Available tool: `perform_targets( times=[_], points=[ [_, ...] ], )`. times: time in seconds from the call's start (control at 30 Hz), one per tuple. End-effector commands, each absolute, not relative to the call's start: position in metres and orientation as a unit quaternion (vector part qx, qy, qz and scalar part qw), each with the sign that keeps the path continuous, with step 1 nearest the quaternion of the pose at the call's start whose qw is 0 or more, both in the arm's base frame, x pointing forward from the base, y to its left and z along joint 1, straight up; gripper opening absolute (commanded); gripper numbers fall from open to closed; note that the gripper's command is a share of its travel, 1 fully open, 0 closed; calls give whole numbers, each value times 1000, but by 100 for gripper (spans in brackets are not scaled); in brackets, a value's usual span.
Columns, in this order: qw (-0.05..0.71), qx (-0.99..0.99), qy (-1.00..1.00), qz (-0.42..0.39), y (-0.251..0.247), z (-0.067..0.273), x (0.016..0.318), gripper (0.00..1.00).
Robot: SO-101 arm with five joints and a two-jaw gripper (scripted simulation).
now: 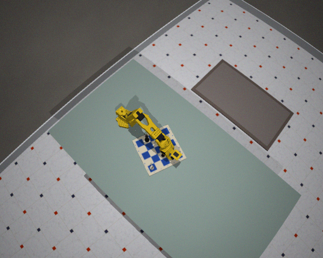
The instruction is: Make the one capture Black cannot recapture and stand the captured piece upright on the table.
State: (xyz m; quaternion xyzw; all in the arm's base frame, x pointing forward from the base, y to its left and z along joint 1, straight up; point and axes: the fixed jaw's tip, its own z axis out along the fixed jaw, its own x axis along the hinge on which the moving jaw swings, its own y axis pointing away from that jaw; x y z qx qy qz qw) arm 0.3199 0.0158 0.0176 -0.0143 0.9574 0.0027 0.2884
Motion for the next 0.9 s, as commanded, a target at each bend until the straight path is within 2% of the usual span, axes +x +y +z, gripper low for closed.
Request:
perform_targets(
  times=[0.0,0.87],
  points=[
    [275,-17,961,4,18,12,315,9],
    [275,-14,961,3,16,14,315,9]
  ],
)
